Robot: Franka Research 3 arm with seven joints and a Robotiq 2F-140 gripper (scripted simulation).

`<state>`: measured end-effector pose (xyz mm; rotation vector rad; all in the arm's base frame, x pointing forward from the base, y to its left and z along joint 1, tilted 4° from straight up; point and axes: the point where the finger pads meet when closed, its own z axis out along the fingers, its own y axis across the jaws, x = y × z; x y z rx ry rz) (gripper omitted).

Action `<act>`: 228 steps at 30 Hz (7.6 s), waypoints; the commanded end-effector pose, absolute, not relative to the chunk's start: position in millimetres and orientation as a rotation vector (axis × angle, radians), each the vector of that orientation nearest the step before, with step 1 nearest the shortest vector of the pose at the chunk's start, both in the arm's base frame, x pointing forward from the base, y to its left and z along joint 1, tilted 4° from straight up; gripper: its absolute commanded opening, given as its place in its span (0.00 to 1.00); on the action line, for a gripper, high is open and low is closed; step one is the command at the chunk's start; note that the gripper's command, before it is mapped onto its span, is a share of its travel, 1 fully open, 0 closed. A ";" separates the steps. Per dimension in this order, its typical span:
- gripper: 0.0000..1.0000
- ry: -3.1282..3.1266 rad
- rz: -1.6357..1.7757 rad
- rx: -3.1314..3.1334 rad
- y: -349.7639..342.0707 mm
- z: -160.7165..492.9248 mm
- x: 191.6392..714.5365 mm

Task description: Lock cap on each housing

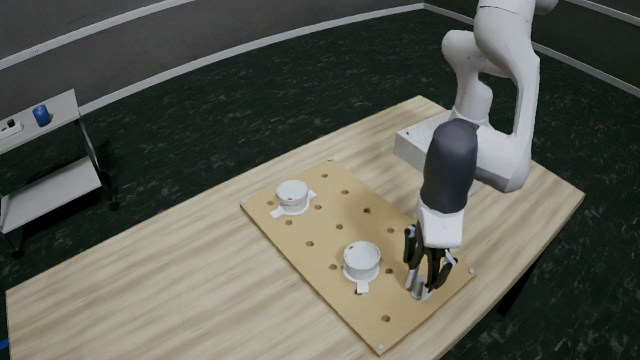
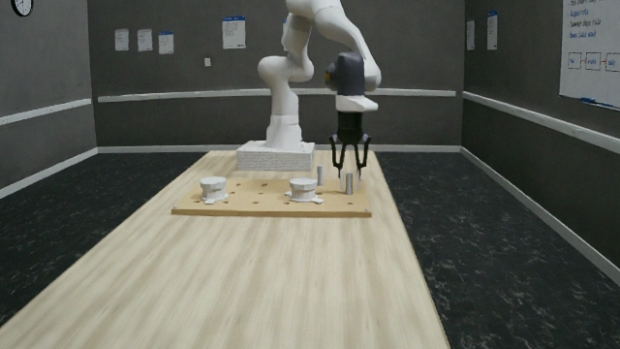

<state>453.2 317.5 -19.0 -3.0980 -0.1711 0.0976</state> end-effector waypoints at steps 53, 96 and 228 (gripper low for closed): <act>0.36 -0.174 0.093 -3.095 315.9 30.5 458.1; 0.36 -0.034 0.096 -3.103 261.2 66.0 489.3; 0.78 0.180 0.100 -3.102 178.6 -7.6 518.5</act>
